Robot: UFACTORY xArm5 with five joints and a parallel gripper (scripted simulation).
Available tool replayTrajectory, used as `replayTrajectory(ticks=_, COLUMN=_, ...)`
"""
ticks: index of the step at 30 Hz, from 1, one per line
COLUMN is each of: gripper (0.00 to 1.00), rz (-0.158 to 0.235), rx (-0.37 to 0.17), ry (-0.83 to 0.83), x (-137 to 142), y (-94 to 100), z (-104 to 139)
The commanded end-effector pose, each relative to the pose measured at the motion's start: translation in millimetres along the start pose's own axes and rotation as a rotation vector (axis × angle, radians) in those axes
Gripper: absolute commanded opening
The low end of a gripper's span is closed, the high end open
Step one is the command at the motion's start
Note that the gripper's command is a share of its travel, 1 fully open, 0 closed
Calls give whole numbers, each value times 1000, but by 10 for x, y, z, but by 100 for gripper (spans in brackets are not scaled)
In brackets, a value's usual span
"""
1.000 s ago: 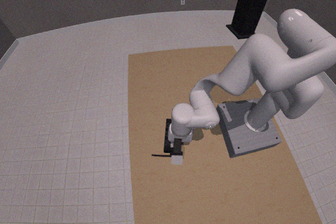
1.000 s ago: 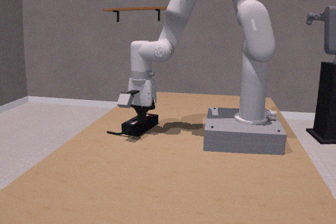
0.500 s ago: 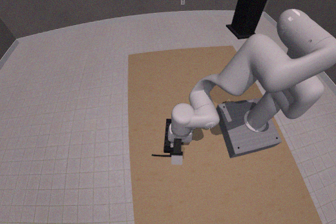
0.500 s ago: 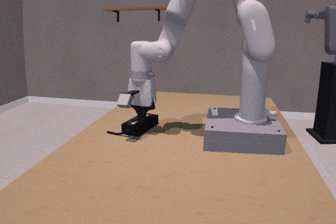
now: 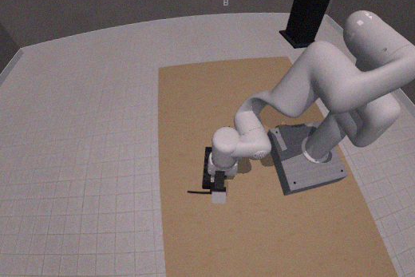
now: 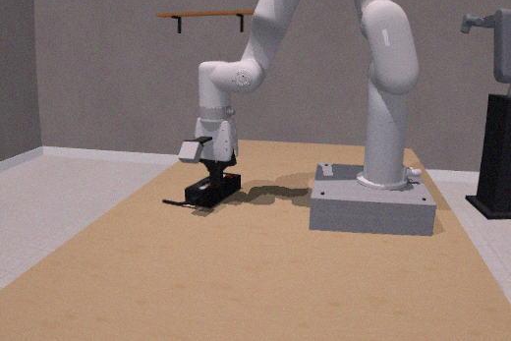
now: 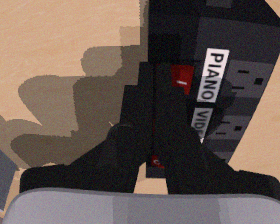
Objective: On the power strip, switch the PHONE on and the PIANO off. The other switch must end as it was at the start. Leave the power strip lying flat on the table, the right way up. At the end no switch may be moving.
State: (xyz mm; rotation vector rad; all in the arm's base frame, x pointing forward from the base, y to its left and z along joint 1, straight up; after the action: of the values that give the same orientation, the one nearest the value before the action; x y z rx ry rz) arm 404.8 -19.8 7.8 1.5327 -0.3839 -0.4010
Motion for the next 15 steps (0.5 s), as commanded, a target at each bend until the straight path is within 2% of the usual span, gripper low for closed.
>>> replayTrajectory(ticks=1, gripper=0, rz=6, rx=3, ry=0, x=20, y=107, z=-10)
replayTrajectory(ticks=6, gripper=0, rz=6, rx=3, ry=0, x=20, y=253, z=-10)
replayTrajectory(ticks=15, gripper=0, rz=6, rx=3, ry=0, x=20, y=359, z=-9)
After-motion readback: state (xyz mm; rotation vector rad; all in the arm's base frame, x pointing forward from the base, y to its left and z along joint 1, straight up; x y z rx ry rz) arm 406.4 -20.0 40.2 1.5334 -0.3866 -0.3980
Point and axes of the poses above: the point where the finger pads meet when closed, its own y axis back along the fingers, its own x axis across the jaws, z = x × y, the point moved 2 cm from there along y, back along the fingers, and after that the axes turned 9 degrees about -y, right-handed, at the moved point
